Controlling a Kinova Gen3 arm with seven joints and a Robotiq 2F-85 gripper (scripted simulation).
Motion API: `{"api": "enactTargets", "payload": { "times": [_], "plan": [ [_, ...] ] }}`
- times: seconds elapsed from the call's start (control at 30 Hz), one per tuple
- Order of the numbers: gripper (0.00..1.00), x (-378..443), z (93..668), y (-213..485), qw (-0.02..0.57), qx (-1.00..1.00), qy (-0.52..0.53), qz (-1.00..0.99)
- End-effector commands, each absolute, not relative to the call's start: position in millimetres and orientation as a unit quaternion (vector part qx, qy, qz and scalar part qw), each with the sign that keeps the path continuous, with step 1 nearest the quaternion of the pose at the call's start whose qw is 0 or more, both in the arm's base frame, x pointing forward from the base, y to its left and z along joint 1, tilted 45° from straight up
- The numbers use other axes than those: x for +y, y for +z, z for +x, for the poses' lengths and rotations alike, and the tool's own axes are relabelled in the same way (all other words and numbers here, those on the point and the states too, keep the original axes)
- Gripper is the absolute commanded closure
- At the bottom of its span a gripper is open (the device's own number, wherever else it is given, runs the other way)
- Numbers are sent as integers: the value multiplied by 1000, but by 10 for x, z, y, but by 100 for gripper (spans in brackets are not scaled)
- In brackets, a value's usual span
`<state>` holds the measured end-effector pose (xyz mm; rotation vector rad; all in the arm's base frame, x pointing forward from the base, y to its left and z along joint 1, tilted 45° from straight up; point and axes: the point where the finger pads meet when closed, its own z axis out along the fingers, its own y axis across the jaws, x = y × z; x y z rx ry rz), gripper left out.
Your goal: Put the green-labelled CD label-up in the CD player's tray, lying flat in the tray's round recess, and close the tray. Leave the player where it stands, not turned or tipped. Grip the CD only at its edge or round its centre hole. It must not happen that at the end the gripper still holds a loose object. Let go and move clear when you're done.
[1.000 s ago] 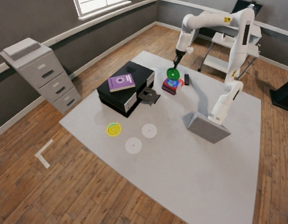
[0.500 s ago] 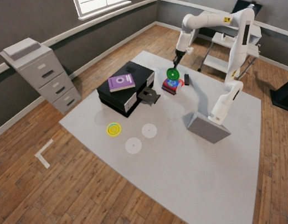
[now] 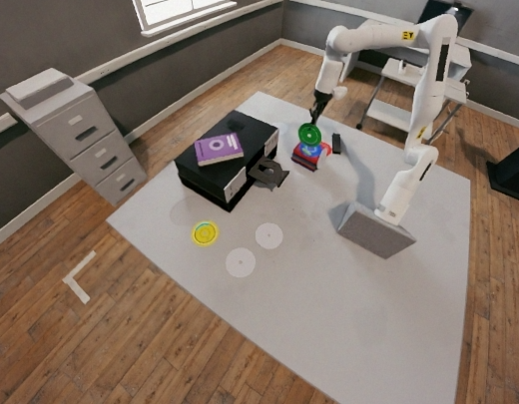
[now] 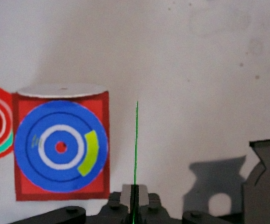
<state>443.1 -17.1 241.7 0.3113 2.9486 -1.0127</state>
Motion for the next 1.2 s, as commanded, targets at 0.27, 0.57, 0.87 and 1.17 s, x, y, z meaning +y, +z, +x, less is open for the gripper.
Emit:
{"api": "enactTargets", "payload": {
  "times": [0.27, 0.57, 0.87, 1.17],
  "plan": [
    [89, -59, 4503, 2298, 13, 939, -325, 115],
    [89, 83, 4598, 2145, 26, 935, -325, 142],
    [89, 218, 4688, 2000, 38, 930, -324, 166],
    [89, 413, 4820, 1789, 56, 923, -323, 202]
  ]
}}
